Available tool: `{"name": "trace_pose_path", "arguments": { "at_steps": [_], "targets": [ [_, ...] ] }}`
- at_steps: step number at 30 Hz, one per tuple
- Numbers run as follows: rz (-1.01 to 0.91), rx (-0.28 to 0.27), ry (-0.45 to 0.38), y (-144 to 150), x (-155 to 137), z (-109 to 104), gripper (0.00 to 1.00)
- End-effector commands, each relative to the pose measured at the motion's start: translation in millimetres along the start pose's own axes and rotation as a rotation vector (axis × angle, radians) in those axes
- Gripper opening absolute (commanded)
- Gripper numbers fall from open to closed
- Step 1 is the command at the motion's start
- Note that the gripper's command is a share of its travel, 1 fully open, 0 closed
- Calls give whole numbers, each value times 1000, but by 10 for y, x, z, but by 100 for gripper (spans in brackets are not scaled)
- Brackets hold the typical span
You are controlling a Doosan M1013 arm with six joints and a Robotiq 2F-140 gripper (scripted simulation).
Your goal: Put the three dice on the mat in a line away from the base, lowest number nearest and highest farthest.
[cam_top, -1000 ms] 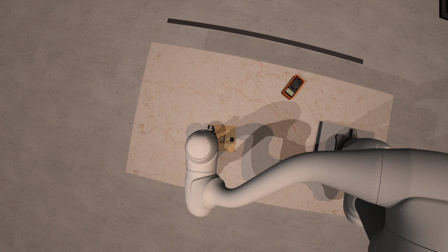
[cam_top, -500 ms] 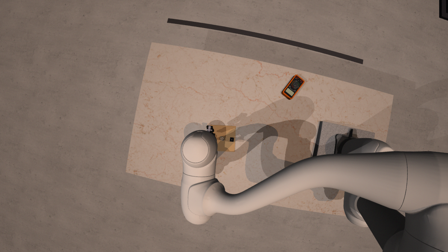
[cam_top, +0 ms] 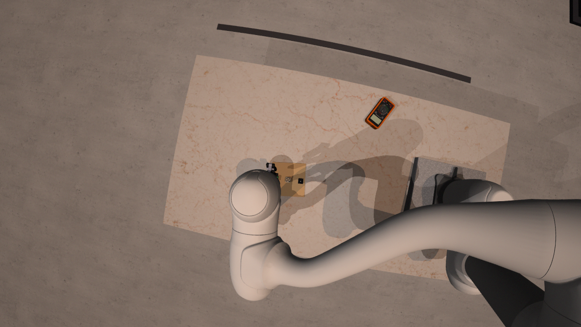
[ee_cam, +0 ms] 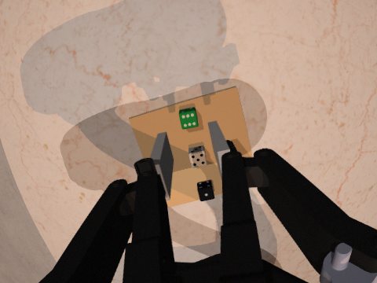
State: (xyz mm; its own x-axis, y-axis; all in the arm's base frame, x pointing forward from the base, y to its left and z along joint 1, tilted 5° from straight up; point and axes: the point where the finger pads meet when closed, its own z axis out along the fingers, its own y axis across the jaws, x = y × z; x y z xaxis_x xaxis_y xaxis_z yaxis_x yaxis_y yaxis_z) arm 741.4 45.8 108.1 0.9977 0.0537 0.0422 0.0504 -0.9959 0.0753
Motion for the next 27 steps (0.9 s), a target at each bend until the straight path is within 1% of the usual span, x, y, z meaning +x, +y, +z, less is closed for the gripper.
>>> {"name": "trace_pose_path", "arguments": {
  "at_steps": [1, 21, 27],
  "targets": [
    [0, 0, 1, -1, 4, -10, 100],
    [0, 0, 1, -1, 4, -12, 100],
    [0, 0, 1, -1, 4, -98, 100]
  ]
}}
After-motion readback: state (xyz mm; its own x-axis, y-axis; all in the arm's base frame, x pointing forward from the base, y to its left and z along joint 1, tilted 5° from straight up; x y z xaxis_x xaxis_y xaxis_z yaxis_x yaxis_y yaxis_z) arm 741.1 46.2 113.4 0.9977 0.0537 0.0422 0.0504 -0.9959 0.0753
